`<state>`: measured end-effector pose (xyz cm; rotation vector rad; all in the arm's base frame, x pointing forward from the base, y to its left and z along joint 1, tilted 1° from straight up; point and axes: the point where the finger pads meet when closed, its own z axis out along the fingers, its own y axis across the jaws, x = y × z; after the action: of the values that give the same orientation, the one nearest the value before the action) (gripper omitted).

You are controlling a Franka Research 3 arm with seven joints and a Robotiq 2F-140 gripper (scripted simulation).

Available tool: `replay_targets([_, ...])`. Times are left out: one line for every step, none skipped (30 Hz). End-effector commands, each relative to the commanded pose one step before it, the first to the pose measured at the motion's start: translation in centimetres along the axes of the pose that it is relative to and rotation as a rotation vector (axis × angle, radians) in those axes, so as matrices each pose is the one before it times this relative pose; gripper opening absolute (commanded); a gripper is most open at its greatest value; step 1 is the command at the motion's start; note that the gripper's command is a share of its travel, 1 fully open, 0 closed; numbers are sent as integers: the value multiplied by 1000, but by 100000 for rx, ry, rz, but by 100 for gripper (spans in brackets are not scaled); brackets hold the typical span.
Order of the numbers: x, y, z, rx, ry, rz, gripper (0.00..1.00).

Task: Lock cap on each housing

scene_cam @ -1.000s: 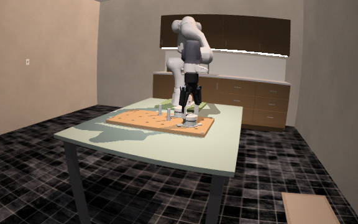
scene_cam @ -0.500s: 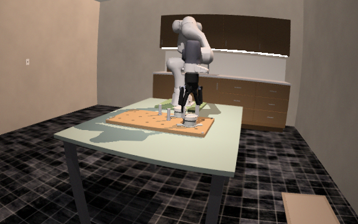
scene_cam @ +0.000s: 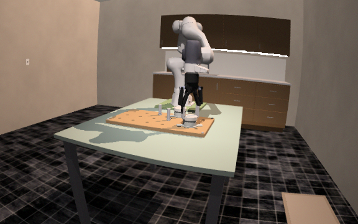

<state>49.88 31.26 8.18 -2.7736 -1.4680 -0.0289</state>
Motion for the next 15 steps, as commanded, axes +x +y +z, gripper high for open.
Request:
replay_targets([-33,164,208,394,-549,1553,10])
replay_targets([40,40,0,0,0,0,10])
replay_targets([34,34,0,0,0,0,10])
replay_targets([28,28,0,0,0,0,10])
replay_targets([22,22,0,0,0,0,10])
replay_targets([16,16,0,0,0,0,10])
replay_targets([10,10,0,0,0,0,10])
replay_targets([6,6,0,0,0,0,10])
replay_targets([2,2,0,0,0,0,10])
replay_targets([0,0,0,0,0,0,10])
replay_targets([0,0,0,0,0,0,10])
replay_targets([0,0,0,0,0,0,10])
replay_targets([0,0,0,0,0,0,10])
replay_targets([0,0,0,0,0,0,10])
replay_targets([0,0,0,0,0,0,10])
